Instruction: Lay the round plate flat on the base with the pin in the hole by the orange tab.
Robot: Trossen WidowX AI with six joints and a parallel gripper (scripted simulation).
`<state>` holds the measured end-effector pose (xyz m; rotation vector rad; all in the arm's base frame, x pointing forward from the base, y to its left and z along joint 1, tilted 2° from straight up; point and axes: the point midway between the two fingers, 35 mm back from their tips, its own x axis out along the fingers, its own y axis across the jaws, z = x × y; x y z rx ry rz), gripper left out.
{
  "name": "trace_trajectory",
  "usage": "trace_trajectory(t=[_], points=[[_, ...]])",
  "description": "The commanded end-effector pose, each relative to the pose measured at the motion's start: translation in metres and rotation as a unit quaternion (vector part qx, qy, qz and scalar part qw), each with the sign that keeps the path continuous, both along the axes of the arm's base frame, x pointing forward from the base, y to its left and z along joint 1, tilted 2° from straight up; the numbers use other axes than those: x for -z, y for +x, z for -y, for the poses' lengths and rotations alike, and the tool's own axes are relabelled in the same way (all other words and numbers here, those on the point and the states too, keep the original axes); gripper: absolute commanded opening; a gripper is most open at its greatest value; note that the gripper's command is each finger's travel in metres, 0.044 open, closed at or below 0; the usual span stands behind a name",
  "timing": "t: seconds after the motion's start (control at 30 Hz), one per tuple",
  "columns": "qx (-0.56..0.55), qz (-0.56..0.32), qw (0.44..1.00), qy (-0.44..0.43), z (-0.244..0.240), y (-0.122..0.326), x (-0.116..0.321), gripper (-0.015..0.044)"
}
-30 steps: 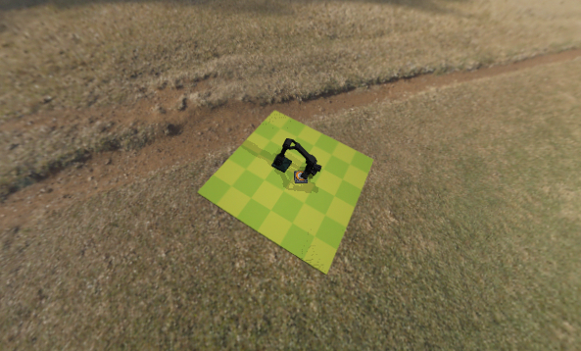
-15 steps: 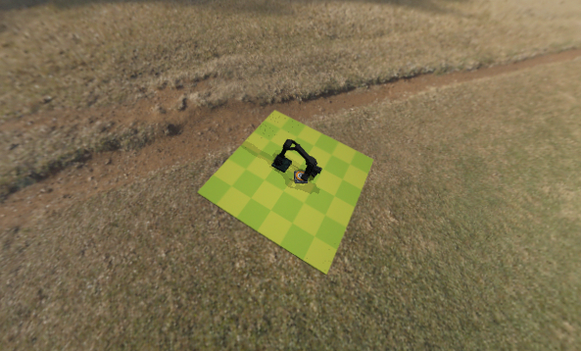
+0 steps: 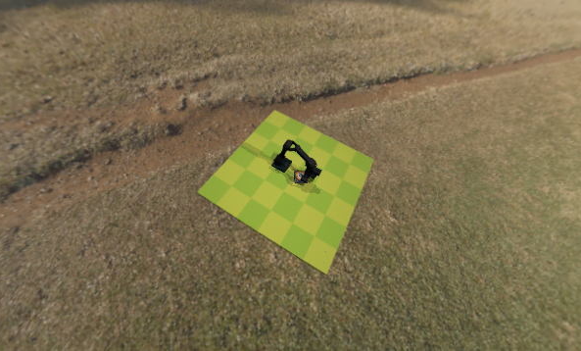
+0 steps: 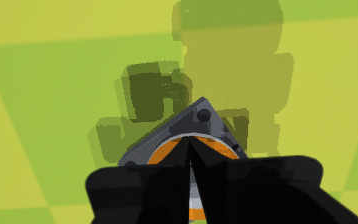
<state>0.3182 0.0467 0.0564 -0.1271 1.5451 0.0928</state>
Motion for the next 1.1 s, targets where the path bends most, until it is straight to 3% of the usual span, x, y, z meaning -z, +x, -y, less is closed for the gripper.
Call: trace_trajectory(t=[0.0, 1.07], points=[[0.0, -0.001, 1.0, -0.003, 0.007, 0.001, -0.001, 0.0], [0.0, -0.002, 1.0, -0.005, 0.037, -0.007, -0.018, 0.0]])
